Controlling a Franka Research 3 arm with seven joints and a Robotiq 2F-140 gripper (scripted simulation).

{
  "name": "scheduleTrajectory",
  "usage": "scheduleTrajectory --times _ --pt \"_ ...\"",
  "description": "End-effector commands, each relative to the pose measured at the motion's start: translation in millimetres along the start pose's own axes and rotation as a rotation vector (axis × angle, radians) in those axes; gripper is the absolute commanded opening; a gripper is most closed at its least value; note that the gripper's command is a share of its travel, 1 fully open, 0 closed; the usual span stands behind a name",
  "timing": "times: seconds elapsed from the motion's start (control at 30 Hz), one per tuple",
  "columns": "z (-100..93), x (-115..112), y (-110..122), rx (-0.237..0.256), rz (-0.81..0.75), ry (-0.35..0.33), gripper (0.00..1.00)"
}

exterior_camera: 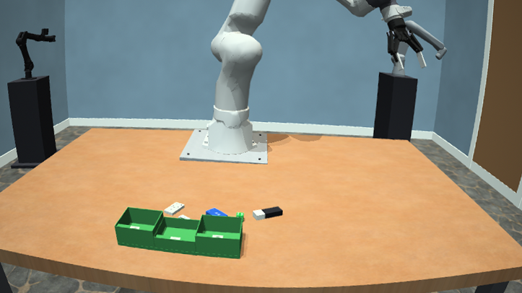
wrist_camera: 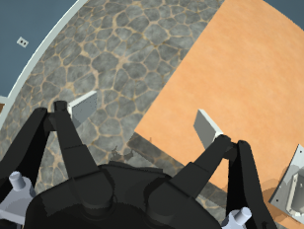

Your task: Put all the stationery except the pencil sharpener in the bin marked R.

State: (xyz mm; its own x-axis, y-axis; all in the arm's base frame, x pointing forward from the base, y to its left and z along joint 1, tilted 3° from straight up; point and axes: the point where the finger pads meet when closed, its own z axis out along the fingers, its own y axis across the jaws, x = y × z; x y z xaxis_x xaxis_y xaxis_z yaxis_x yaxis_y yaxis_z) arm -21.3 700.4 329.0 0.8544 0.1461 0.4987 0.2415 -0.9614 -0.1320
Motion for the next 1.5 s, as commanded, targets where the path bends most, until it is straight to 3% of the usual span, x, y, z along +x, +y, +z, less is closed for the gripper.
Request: scheduleTrajectory --times 0.0,0.53,0.57,0.97,1.0,1.03,1.1,1.17,1.33,1.4,1.43,1.47 --pt "-0.1 0 0 0.0 0.0 0.0 1.0" --pt "-0.1 0 0 0.0 0.0 0.0 1.0" --pt "7.2 -4 1 0.0 0.0 0.0 0.05" --pt "95.1 -49 13 0.0 0.0 0.0 0.05" --pt "95.1 -49 13 0.0 0.0 0.0 0.05" --pt "95.3 -47 21 -0.017 0.032 -0.035 0.05" --pt "95.3 -47 21 -0.017 0.032 -0.035 0.05" --pt "102.1 -34 30 -0.096 -0.023 -0.033 0.05" --pt "119.0 -3 52 -0.096 -0.023 -0.033 0.05" --pt "120.5 -1 54 -0.096 -0.023 -0.033 0.05" --pt "123.3 6 58 -0.14 -0.013 -0.052 0.05" --pt "126.1 12 63 -0.14 -0.013 -0.052 0.05"
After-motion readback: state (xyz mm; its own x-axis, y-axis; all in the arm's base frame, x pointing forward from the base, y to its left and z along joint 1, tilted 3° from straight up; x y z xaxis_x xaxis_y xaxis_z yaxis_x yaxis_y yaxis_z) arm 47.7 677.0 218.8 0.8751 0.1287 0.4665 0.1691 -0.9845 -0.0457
